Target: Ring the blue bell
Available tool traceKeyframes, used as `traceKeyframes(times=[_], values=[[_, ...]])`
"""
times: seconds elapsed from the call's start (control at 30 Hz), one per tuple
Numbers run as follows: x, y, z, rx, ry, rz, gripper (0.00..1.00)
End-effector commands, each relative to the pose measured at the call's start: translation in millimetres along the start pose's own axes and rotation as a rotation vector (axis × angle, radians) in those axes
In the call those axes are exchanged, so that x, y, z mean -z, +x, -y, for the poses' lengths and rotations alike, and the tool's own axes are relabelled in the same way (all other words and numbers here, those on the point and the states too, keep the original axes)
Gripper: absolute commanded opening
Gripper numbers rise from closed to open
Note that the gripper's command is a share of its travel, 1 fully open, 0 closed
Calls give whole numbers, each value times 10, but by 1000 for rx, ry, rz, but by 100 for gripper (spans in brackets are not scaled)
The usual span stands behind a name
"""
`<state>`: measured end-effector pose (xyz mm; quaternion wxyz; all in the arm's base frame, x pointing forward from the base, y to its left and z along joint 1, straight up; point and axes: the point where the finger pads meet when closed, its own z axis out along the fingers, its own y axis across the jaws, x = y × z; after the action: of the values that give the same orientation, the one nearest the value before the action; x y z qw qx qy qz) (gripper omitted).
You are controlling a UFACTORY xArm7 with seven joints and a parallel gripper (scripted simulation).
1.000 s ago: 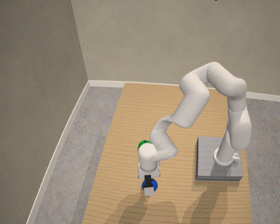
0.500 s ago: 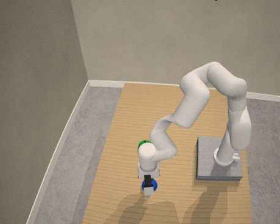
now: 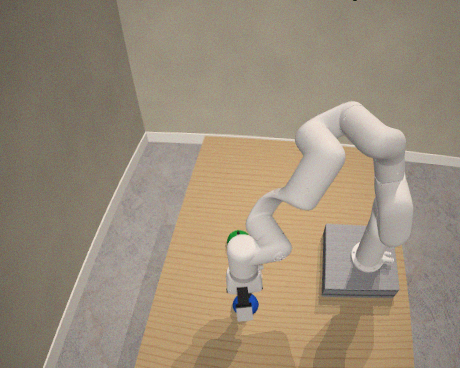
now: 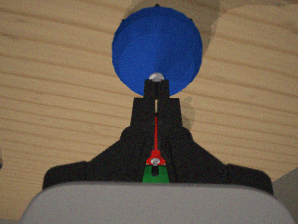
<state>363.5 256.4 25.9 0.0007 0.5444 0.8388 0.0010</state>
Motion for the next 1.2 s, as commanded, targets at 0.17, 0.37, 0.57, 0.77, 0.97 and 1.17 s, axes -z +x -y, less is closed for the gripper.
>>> traceKeyframes(times=[0.17,0.37,0.57,0.77,0.97,1.17], values=[[28,3,-16,0,-4,0,0],[71,2,-15,0,-4,0,0],[79,2,-15,0,-4,0,0],[79,2,-15,0,-4,0,0],[79,2,-15,0,-4,0,0],[79,2,-15,0,-4,0,0]])
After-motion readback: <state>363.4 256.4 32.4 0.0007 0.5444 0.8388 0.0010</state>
